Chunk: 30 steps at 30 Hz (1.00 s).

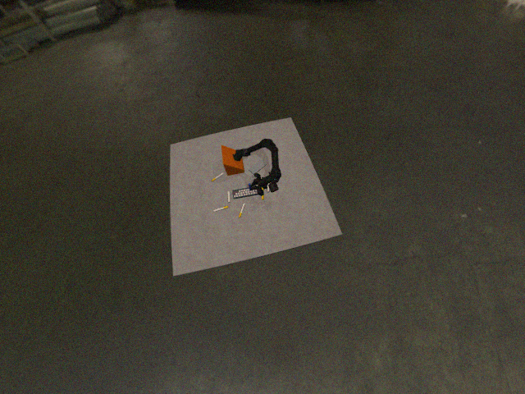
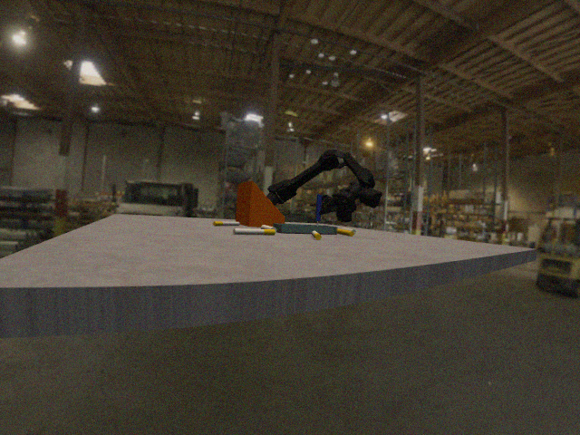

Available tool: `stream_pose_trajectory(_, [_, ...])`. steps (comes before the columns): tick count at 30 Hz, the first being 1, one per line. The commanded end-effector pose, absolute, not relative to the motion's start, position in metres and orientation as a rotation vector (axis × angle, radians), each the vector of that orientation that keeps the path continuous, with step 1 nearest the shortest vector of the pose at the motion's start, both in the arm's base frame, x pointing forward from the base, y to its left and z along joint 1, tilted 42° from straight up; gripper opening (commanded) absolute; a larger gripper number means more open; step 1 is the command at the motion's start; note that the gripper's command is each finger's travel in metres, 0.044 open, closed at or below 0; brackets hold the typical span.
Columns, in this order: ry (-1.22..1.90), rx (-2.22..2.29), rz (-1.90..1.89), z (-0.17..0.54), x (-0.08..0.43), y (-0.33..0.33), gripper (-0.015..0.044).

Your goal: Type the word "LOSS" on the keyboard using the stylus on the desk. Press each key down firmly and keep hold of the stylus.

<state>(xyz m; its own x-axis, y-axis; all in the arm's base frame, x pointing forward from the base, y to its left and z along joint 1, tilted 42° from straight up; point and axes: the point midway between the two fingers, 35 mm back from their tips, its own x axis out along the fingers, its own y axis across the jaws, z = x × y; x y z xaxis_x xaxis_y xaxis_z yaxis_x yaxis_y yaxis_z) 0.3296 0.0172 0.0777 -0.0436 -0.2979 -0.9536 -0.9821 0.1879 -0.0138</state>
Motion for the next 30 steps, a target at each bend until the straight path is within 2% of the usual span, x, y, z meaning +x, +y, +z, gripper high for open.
stream_pose_trajectory(1, [1.524, -1.267, 0.917, 0.076, 0.33, 0.019, 0.0081])
stream_pose_trajectory(27, [1.525, -1.259, 0.907, 0.101, 0.326, -0.005, 0.0085])
stream_pose_trajectory(30, [1.525, -1.259, 0.907, 0.101, 0.326, -0.005, 0.0065])
